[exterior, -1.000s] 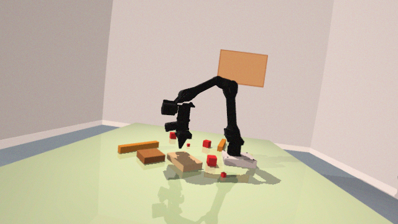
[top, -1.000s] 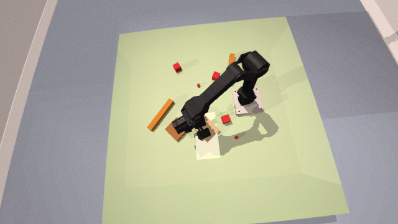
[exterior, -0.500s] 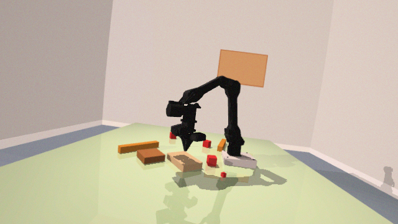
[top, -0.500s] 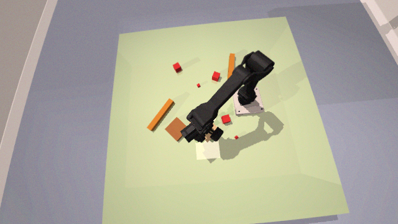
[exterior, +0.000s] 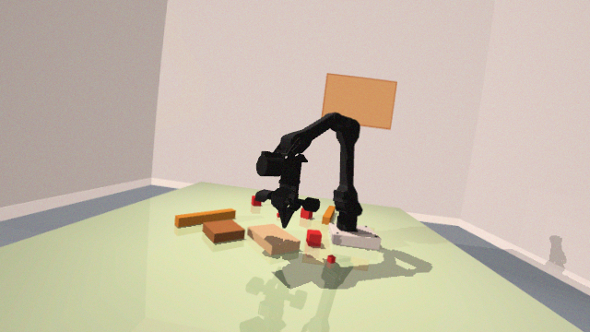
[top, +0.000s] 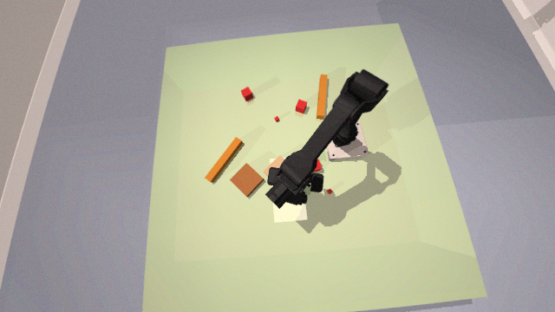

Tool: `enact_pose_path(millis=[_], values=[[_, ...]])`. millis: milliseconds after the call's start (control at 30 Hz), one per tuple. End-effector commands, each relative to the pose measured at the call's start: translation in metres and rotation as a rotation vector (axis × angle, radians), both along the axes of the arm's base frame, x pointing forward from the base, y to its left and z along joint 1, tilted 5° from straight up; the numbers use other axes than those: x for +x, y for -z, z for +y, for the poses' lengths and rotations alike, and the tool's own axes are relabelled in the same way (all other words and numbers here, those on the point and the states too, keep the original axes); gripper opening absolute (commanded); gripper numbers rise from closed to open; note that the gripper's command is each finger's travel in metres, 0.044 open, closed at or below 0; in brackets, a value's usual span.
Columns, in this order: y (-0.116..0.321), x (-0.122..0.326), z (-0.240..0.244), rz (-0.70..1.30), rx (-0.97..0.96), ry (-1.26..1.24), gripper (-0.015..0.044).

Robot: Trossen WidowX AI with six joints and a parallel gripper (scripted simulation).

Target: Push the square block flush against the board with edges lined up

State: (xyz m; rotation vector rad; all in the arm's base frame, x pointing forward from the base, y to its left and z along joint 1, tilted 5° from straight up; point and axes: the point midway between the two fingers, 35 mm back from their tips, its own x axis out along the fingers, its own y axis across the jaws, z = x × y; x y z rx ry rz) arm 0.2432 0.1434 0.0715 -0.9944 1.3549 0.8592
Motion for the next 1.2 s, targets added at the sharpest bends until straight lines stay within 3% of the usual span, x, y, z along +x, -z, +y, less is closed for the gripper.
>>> enact_pose_path(millis=[0,667,900,1033,1167], values=[[0.001,-0.009,0.007,0.008,-0.003,-0.149,0.0000],[0.007,-0.051,0.032,0.053,-0.040,-0.837,0.0000],[0.010,-0.051,0.032,0.053,-0.040,-0.842,0.0000],[0.060,-0.054,0.031,0.058,-0.045,-0.917,0.0000],[0.063,-0.054,0.031,0.059,-0.045,-0.922,0.0000]])
